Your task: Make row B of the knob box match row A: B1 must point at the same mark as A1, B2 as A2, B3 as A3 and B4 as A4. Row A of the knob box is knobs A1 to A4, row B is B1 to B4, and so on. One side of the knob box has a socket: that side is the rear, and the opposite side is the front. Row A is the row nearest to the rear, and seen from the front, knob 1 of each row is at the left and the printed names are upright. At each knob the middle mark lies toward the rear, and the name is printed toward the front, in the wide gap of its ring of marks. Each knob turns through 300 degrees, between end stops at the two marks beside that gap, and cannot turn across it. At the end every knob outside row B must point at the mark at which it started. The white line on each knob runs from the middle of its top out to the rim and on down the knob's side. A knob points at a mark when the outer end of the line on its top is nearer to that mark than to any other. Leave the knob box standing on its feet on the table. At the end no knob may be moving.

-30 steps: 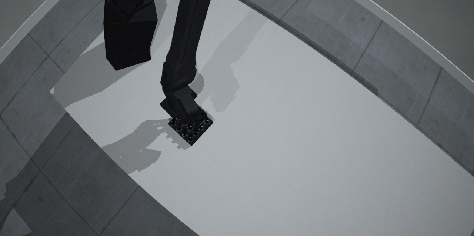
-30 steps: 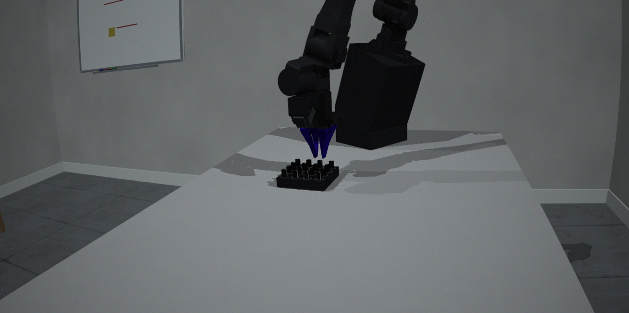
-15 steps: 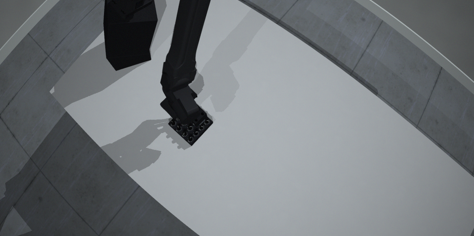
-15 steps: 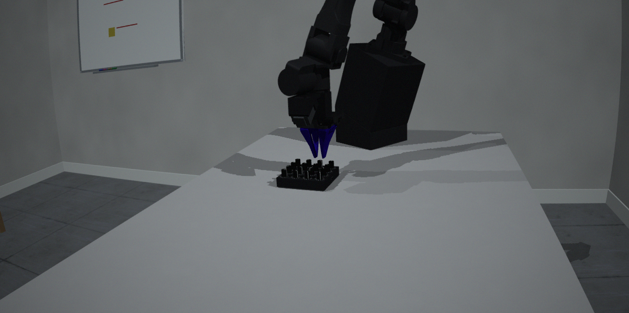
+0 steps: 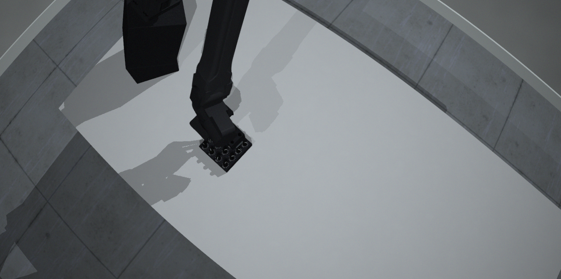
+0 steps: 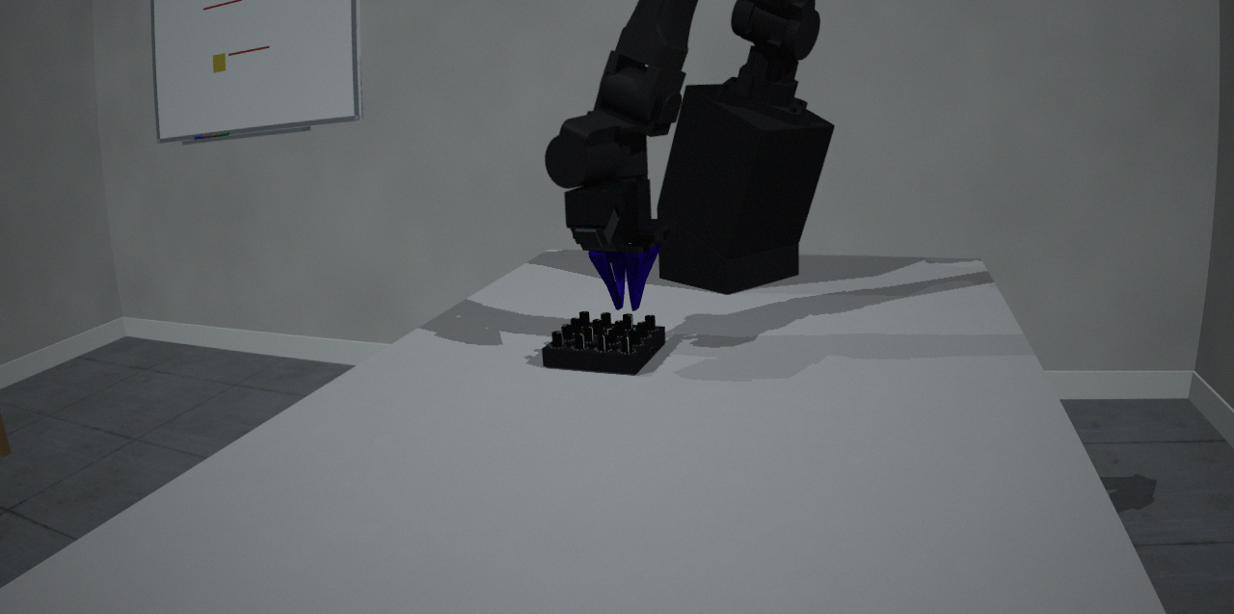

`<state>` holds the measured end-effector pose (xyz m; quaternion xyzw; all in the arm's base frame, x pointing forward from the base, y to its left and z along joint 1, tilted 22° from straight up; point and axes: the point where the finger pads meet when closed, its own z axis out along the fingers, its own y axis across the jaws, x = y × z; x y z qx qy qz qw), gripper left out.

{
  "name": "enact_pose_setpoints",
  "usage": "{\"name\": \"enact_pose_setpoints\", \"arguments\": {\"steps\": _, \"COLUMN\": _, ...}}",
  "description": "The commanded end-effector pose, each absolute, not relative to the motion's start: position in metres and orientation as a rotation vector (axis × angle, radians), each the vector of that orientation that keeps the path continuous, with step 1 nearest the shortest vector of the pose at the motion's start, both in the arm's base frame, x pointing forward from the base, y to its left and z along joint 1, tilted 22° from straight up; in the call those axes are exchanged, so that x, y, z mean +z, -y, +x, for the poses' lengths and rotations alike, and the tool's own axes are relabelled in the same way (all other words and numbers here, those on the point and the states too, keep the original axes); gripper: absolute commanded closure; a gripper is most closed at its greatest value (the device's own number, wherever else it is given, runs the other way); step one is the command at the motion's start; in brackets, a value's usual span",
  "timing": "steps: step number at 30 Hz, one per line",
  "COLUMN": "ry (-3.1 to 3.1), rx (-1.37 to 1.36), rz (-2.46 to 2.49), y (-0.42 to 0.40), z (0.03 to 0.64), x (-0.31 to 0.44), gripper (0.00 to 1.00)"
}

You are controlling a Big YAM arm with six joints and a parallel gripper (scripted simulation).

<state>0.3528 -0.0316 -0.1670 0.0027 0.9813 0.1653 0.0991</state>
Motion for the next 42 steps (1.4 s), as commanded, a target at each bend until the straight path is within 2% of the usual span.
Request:
{"name": "enact_pose_setpoints", "arguments": {"steps": 1, "ry": -2.906, "rx": 0.484, "rz": 0.014, "y": 0.033, "z": 0.3482, "x": -0.1711, "gripper": 0.82}}
{"name": "enact_pose_setpoints", "arguments": {"steps": 42, "ry": -2.897, "rx": 0.478, "rz": 0.01, "y": 0.0357, "z": 0.3475, "x": -0.1705, "gripper": 0.82}}
